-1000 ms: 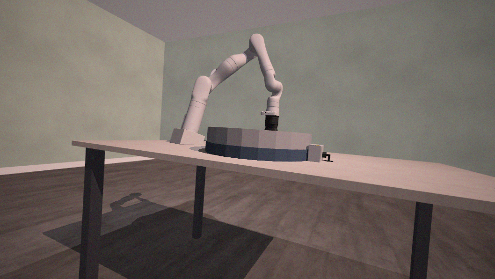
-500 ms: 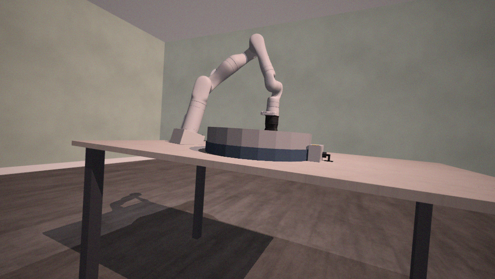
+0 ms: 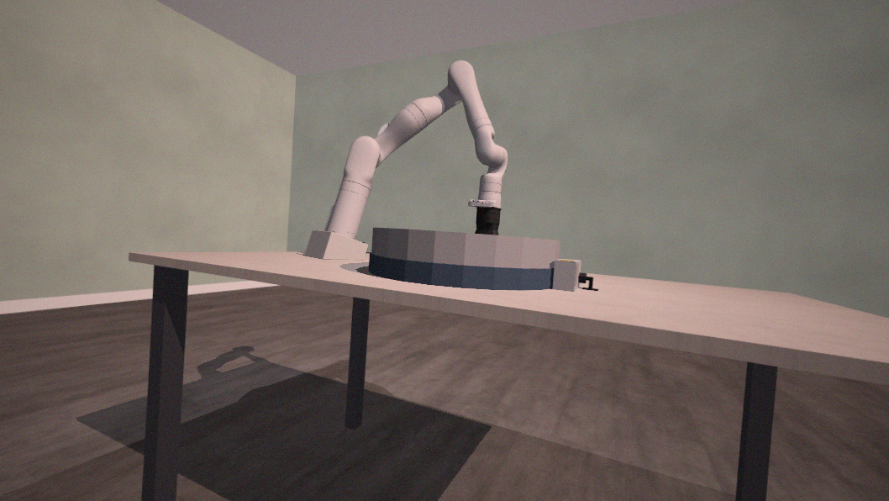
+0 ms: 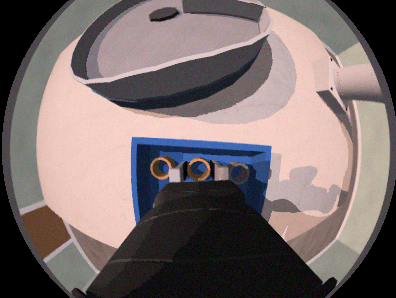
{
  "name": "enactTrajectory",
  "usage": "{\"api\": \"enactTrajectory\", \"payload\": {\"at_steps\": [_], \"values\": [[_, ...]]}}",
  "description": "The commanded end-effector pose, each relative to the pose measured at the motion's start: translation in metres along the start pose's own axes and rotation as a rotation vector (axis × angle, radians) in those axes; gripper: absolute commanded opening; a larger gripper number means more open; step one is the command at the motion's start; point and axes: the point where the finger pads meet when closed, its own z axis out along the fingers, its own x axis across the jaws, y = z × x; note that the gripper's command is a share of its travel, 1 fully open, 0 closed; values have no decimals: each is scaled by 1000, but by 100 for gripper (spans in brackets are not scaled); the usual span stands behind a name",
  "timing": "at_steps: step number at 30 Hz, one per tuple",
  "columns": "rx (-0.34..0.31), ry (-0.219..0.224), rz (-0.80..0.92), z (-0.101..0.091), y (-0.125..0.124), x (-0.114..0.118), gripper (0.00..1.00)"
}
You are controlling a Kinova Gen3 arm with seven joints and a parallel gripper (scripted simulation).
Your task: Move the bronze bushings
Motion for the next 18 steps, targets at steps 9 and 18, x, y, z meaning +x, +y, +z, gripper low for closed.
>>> {"api": "enactTrajectory", "payload": {"at_steps": [9,18], "values": [[-1,-2,0,-1,0,-1,0],[-1,-2,0,-1,0,-1,0]]}}
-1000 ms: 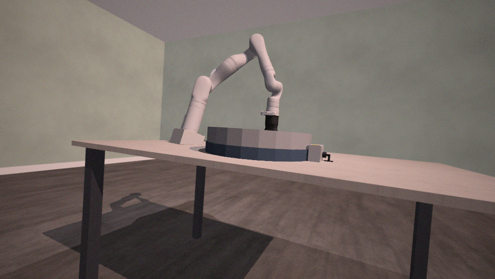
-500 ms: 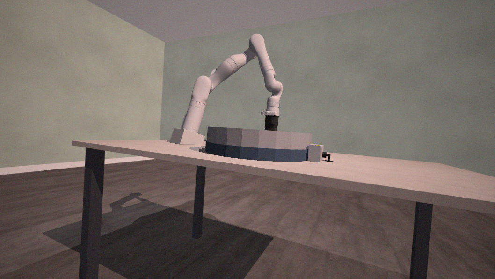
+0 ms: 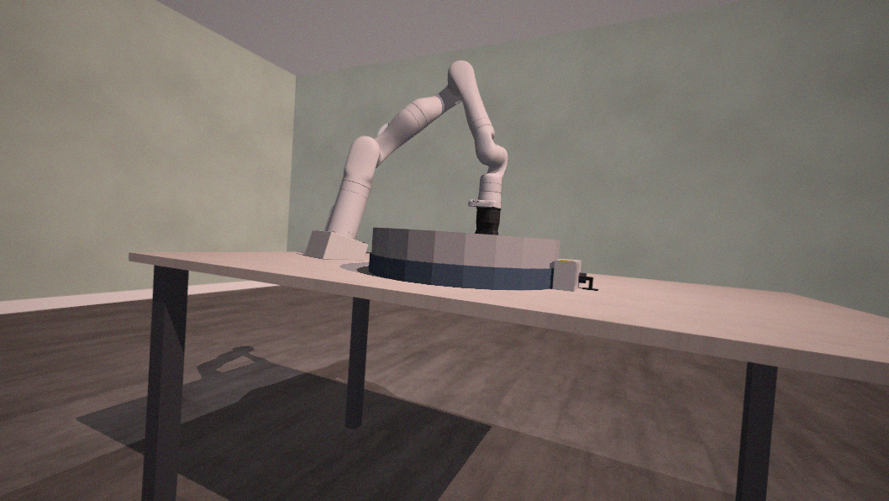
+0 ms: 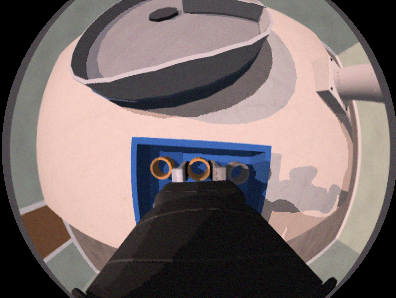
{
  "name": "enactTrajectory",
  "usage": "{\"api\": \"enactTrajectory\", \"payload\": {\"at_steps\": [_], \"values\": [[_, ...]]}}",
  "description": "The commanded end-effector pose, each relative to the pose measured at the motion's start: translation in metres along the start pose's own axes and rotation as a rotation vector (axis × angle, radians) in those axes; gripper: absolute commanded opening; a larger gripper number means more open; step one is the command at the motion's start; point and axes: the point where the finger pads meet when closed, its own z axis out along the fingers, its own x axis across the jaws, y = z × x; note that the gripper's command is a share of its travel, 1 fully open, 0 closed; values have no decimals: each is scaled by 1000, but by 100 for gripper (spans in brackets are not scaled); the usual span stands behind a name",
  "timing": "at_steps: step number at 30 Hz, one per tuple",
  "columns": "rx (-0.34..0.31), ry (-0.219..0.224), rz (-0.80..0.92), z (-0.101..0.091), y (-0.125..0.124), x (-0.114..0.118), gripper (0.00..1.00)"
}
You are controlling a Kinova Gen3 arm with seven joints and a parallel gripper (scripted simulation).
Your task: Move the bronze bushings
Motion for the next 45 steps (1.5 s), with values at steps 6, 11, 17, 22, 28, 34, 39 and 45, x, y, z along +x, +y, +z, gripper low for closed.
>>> {"api": "enactTrajectory", "payload": {"at_steps": [6,11,17,22,28,34,39,45], "values": [[-1,-2,0,-1,0,-1,0],[-1,-2,0,-1,0,-1,0],[-1,-2,0,-1,0,-1,0],[-1,-2,0,-1,0,-1,0],[-1,-2,0,-1,0,-1,0],[-1,-2,0,-1,0,-1,0],[-1,-2,0,-7,0,-1,0],[-1,-2,0,-25,0,-1,0]]}}
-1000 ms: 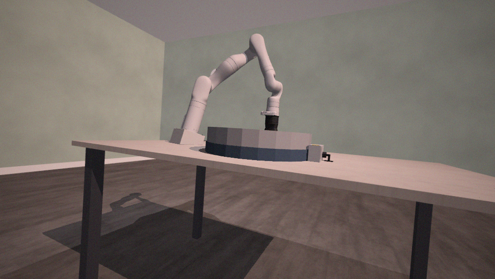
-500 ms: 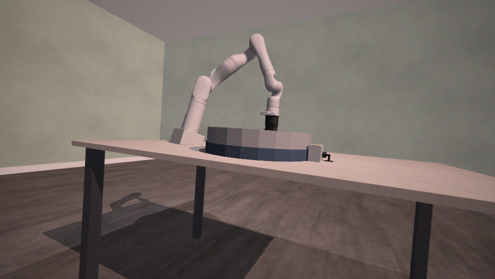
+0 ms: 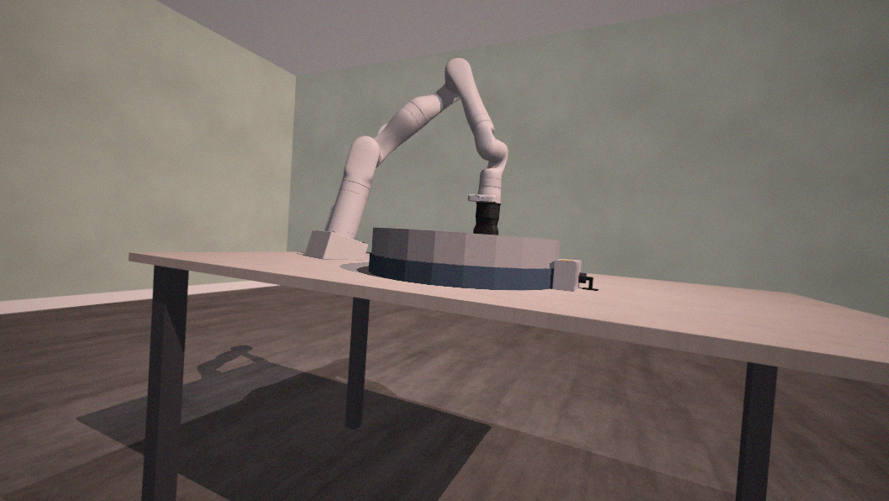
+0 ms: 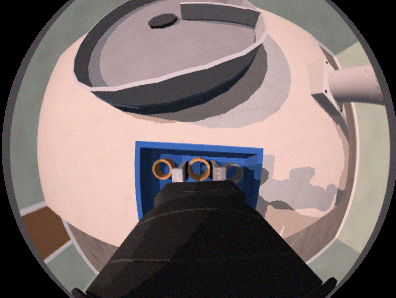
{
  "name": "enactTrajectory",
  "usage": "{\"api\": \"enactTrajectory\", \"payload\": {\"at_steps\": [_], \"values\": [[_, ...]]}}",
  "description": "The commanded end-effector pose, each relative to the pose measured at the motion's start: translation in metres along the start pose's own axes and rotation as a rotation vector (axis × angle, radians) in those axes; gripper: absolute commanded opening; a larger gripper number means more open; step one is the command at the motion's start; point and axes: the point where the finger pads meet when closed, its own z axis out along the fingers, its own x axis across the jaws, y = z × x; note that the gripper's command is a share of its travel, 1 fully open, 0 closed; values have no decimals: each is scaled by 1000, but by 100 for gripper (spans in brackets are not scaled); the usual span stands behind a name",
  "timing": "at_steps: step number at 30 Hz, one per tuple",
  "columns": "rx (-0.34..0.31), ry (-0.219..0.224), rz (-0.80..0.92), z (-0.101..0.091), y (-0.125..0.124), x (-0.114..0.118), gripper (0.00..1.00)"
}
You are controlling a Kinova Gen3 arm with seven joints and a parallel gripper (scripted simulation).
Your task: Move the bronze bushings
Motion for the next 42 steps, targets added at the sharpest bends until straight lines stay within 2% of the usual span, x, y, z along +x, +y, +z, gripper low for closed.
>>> {"api": "enactTrajectory", "payload": {"at_steps": [1,3,5,20,30,42], "values": [[-7,-13,-5,-13,4,-3,0],[-7,-13,-5,-22,4,-3,0],[-7,-13,-5,-22,4,-3,0],[-7,-13,-5,-90,4,-3,0],[-7,-13,-5,-108,3,-2,0],[-7,-13,-5,-110,3,-2,0]]}}
